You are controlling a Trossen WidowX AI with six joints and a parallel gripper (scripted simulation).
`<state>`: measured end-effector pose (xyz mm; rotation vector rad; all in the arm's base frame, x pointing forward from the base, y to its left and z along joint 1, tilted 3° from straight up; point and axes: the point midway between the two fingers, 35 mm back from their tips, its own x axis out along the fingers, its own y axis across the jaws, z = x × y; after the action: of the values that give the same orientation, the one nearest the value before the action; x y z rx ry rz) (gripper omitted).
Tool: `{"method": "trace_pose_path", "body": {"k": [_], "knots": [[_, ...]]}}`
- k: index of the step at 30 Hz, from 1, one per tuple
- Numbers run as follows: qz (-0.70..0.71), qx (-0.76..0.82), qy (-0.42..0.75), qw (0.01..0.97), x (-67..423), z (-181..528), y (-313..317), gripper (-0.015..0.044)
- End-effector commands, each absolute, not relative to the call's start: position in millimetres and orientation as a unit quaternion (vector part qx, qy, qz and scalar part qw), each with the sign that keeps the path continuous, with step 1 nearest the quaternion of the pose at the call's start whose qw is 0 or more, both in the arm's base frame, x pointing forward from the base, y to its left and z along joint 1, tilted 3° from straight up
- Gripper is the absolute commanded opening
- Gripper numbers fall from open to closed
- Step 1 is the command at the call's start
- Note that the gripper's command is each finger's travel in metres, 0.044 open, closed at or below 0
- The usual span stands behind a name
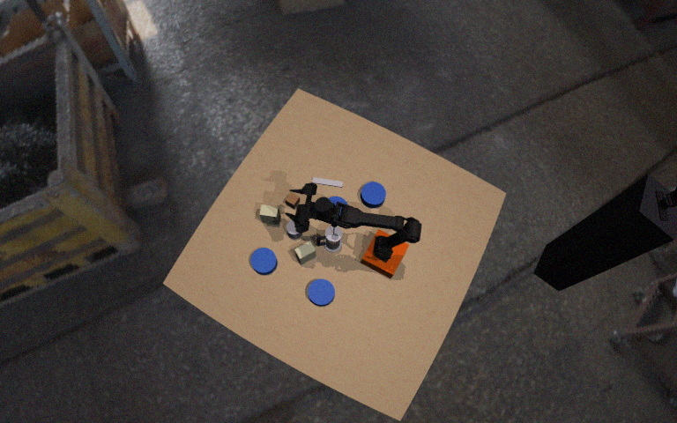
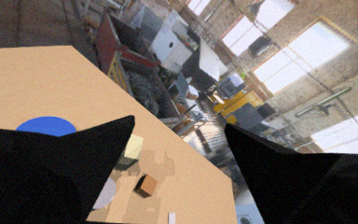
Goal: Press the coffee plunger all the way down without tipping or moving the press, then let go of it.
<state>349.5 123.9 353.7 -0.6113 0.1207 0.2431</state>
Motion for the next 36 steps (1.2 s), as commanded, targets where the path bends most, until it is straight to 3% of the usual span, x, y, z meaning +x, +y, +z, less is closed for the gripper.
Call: {"method": "trace_pose_path", "body": {"k": [1,13,24,36], "knots": [[0.142,-0.233,0.104,0.956,297.4,350.9,85.2,0.044],[0.15,-0.03,0.225,0.962,154.4,306.5,42.8,0.044],[0.151,-0.027,0.226,0.962,158.1,247.1,45.8,0.044],[0.151,-0.027,0.225,0.962,169.5,242.1,49.0,0.044]]}}
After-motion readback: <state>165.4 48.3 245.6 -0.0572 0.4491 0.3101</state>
